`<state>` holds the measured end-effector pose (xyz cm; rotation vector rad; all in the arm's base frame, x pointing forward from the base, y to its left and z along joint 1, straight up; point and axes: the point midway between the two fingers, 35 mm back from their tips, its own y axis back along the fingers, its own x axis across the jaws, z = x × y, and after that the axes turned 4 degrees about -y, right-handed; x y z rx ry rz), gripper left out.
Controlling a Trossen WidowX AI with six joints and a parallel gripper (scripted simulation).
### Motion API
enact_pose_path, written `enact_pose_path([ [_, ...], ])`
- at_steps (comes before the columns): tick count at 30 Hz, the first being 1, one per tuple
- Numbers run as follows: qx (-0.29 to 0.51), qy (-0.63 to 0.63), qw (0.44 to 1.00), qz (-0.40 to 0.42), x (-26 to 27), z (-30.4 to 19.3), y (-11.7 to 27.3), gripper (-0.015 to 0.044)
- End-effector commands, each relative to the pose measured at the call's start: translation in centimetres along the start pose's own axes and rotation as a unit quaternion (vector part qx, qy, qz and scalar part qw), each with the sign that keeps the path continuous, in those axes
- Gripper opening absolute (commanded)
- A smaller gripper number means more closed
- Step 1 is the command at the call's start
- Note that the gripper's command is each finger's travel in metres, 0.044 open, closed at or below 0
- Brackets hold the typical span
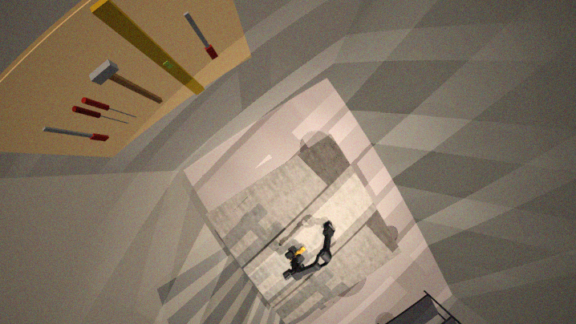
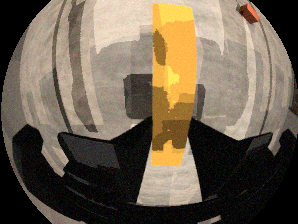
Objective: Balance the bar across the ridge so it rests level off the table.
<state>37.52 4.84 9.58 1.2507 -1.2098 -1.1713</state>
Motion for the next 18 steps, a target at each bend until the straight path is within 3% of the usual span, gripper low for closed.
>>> enact_pose_path([
  [1, -0.001, -0.002, 1.000, -0.001, -0.03, -0.01, -0.19, 0.0000],
  [18, -0.001, -0.002, 1.000, -0.001, -0.03, -0.05, -0.07, 0.0000],
])
